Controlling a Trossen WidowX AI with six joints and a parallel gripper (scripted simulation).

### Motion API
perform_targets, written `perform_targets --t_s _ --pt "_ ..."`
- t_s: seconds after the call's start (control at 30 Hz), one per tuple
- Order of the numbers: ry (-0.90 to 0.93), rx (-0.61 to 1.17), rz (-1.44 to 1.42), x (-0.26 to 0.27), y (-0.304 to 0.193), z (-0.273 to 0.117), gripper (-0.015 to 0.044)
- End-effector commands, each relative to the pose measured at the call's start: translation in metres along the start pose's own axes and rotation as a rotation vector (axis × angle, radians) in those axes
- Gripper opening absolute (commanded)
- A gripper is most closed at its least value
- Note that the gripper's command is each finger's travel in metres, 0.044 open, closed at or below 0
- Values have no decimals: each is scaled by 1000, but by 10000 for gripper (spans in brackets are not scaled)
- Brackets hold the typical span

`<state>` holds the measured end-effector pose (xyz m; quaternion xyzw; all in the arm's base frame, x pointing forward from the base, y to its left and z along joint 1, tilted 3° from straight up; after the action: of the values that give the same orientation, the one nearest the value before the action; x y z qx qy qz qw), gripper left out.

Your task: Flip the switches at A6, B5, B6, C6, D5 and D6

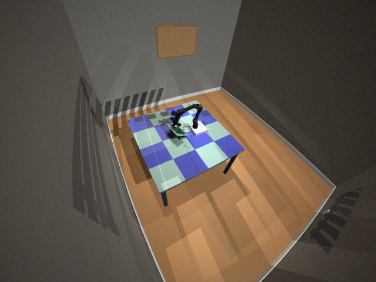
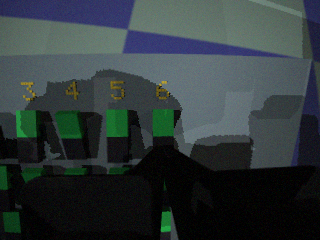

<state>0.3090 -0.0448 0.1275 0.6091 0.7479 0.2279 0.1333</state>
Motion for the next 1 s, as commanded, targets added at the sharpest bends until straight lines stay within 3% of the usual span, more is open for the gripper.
perform_targets --t_s 0.0,0.97 --pt "-5 2 6 -1 0 1 0" --pt "-5 2 6 -1 -1 4 0"
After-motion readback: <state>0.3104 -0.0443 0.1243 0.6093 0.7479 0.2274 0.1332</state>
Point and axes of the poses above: the point midway between the two fingers, 35 mm back from their tips, its own z axis out along the fingers, its own x axis across the jaws, y = z × x, the point moved 3 cm from there along -z, back along the fingers, and after that the axes turned 5 degrees about z, right-handed, at the moved point
